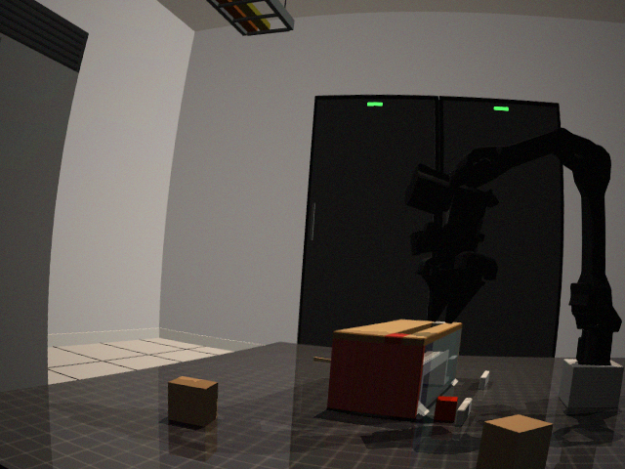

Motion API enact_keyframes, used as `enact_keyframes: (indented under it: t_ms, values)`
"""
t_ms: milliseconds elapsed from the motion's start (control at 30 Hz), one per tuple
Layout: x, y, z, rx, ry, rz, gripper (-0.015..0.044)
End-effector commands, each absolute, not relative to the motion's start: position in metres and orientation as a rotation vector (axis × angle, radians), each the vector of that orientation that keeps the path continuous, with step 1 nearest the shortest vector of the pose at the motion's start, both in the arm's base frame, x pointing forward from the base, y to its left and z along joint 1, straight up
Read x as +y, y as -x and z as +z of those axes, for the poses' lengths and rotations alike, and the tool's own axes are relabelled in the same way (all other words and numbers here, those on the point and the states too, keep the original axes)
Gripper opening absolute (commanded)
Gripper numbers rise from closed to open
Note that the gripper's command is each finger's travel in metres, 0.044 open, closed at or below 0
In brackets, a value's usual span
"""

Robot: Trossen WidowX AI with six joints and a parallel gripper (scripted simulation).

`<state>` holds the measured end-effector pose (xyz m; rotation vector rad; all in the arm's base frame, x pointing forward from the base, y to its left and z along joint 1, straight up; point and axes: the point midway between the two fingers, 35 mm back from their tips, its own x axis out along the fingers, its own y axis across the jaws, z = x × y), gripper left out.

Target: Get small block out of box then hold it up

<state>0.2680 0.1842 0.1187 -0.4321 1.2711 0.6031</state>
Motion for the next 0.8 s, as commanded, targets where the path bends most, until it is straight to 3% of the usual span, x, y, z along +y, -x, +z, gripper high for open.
enact_keyframes:
  t_ms: [0,767]
  values:
    - [0.188,-0.258,0.121,0.909,1.271,1.075,0.0285]
    - [0.197,-0.245,0.127,-0.059,2.617,1.679,0.0285]
